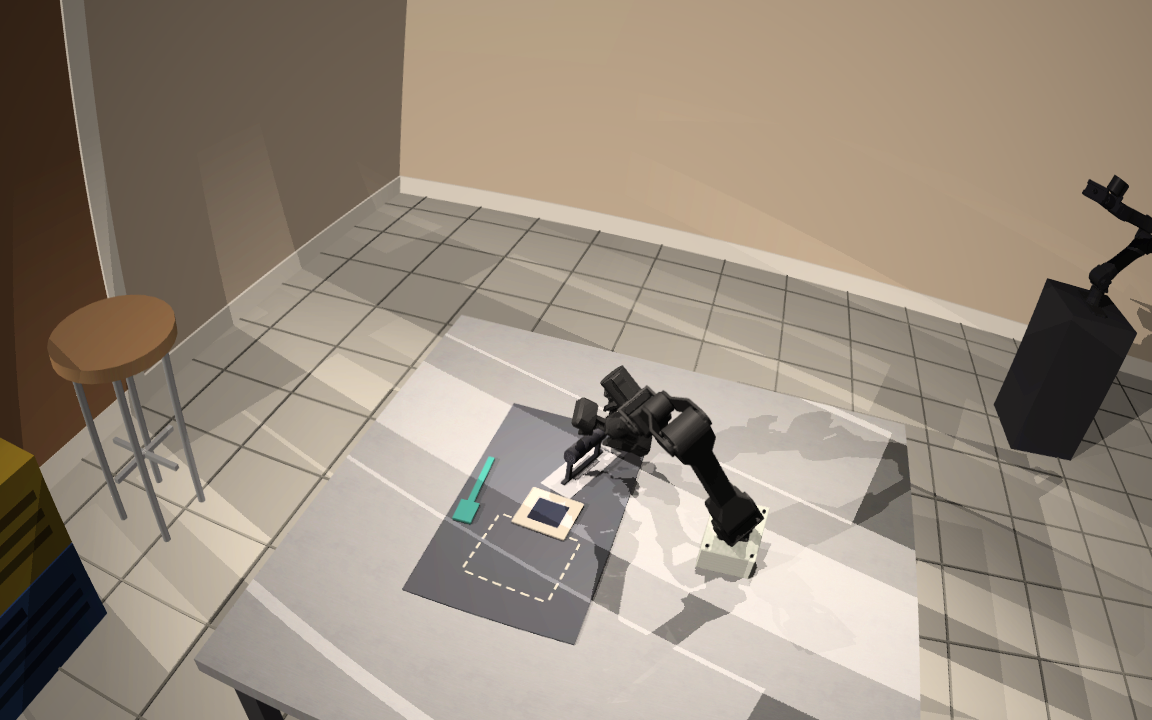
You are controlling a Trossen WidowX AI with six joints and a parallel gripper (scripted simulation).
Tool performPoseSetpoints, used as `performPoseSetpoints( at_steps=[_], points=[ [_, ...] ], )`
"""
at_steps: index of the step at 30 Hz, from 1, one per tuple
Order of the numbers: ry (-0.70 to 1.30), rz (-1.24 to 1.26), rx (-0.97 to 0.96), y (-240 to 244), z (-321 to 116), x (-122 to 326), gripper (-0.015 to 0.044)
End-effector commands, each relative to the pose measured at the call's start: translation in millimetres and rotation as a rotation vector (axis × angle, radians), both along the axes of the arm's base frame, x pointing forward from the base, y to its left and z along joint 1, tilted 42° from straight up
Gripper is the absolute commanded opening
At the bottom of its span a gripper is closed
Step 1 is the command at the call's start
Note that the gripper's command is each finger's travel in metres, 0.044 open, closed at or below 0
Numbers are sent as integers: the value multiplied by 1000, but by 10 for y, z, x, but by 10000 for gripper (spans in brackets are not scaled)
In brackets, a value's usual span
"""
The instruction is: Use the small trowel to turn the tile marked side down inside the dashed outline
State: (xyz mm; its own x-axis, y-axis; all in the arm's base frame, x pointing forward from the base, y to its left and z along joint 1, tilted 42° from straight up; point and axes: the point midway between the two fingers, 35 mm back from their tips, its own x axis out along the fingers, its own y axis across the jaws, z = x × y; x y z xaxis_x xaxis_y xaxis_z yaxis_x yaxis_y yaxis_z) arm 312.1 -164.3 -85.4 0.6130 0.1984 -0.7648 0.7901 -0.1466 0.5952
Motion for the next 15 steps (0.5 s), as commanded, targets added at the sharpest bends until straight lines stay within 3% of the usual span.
performPoseSetpoints(
  at_steps=[1, 15],
  points=[
    [-16, -106, 75, 50, 28, -10, 300],
    [-78, -468, 388, 235, 171, -79, 300]
  ],
)
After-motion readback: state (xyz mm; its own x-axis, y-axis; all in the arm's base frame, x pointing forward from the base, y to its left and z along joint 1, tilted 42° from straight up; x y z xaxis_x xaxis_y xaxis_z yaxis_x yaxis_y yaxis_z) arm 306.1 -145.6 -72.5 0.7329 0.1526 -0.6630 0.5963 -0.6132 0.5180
